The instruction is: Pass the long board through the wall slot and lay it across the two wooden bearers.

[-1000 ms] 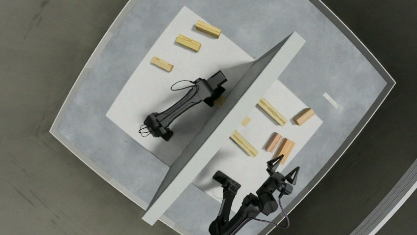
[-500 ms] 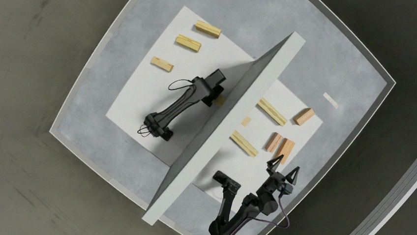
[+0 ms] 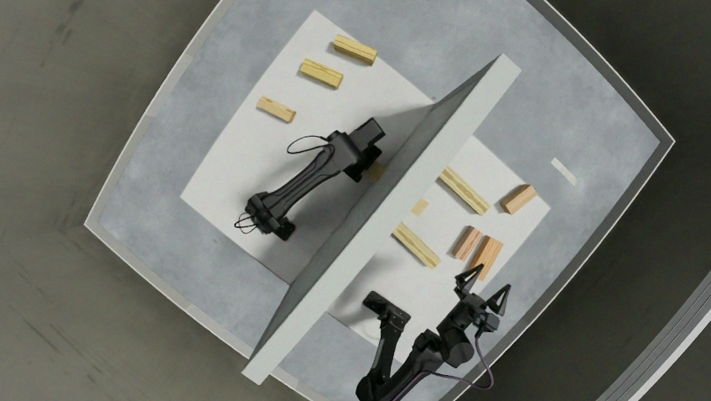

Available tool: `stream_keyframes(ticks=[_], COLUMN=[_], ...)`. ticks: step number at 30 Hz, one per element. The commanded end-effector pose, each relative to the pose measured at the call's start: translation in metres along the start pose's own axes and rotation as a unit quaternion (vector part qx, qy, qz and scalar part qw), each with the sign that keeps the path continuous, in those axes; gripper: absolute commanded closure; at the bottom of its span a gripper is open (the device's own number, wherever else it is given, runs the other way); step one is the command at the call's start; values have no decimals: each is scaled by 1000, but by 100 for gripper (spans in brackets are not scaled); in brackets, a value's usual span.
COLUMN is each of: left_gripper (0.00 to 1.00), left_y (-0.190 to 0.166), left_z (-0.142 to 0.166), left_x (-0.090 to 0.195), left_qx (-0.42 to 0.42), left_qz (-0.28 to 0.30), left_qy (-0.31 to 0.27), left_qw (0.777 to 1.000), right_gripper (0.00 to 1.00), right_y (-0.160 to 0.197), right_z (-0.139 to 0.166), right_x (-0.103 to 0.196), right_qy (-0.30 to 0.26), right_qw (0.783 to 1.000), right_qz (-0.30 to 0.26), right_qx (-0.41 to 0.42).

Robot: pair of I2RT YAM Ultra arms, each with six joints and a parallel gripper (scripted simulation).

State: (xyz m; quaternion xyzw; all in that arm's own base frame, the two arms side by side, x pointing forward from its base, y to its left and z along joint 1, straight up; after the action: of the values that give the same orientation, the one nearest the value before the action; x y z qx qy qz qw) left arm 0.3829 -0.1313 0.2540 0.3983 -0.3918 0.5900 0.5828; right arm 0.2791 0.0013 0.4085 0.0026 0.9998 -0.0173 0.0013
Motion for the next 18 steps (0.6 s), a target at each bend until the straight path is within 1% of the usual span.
stream_keyframes(ticks=[1,11,12,13,14,15,18], left_gripper=[26,27,27,27,27,27,27], left_y=[2,2,2,-1,1,4,5], left_z=[-6,-6,-1,-31,-32,-40,-56], left_x=[-1,-1,3,-9,7,17,18], left_qx=[5,5,1,22,6,-4,-29], left_qz=[-10,-10,-3,-28,-10,-2,-9], left_qy=[-5,-5,-2,-22,-20,-21,-17], left_qw=[1000,1000,1000,999,1000,1000,999], right_gripper=[0,0,0,0,0,0,0], right_y=[-4,-4,-4,-4,-4,-4,-4], right_z=[-16,-16,-16,-16,-16,-16,-16], right_x=[10,10,10,10,10,10,10], right_qy=[-20,-20,-20,-20,-20,-20,-20], right_qw=[1000,1000,1000,1000,1000,1000,1000], right_qz=[9,9,9,9,9,9,9], right_qx=[0,0,0,0,0,0,0])
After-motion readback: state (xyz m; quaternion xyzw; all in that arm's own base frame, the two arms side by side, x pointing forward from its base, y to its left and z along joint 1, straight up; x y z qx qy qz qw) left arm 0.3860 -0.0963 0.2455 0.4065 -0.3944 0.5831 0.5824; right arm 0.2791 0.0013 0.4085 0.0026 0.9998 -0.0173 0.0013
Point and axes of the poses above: on each arm, the point where the finger pads meet when closed, its own x axis back along the fingers, its own y axis across the jaws, z = x × y, the point moved 10 cm from there along x, back along the fingers, and after that the axes turned 2 degrees about x, right-handed, at the moved point
